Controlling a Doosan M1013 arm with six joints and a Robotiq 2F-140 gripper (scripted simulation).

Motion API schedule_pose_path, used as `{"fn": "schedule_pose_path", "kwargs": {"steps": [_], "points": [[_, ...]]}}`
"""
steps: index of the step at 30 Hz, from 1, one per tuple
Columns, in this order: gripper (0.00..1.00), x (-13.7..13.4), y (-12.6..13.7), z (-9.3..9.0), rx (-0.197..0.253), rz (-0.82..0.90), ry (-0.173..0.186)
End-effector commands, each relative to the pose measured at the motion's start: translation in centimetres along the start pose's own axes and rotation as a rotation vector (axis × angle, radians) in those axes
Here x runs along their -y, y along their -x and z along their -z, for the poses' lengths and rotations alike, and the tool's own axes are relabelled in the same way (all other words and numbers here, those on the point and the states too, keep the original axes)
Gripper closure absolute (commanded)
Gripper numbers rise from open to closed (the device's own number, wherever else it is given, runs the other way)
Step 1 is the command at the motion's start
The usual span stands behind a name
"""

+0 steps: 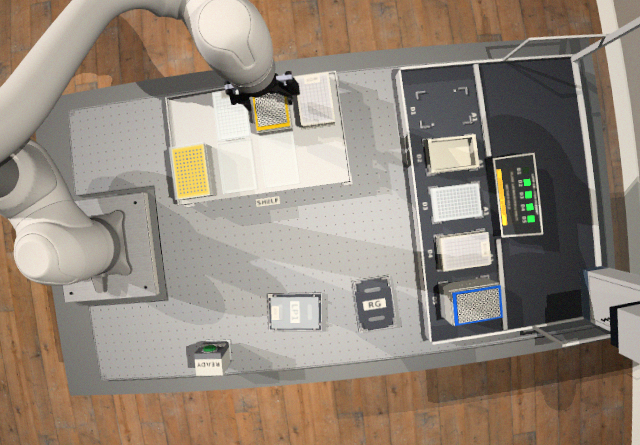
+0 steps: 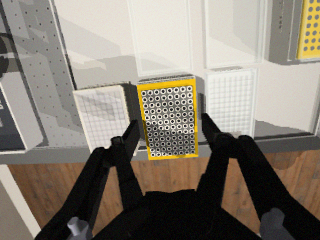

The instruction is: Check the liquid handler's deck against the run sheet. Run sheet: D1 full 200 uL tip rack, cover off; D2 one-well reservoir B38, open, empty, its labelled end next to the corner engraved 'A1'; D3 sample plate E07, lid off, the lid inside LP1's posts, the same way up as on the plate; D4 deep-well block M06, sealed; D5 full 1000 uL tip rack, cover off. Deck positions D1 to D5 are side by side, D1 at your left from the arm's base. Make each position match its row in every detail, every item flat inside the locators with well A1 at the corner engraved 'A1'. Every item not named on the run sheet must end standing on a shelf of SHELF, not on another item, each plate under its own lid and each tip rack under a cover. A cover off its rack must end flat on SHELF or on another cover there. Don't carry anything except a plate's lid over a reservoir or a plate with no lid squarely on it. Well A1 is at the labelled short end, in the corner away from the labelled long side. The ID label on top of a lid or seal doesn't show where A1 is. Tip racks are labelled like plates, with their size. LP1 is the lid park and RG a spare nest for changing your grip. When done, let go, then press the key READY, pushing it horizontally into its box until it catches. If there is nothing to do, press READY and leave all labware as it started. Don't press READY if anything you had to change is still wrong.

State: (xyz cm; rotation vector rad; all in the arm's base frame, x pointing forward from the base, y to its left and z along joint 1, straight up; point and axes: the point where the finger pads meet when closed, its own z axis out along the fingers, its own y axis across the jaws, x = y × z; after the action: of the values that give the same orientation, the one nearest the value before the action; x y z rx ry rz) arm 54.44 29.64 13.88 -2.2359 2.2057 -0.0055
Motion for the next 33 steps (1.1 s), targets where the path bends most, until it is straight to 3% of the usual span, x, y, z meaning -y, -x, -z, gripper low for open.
{"fn": "schedule_pose_path", "kwargs": {"steps": [1, 33], "points": [[0.34, 0.0, 0.0, -0.3, 0.001, 0.000, -0.001], [0.34, 0.0, 0.0, -5.0, 0.001, 0.000, -0.001]]}}
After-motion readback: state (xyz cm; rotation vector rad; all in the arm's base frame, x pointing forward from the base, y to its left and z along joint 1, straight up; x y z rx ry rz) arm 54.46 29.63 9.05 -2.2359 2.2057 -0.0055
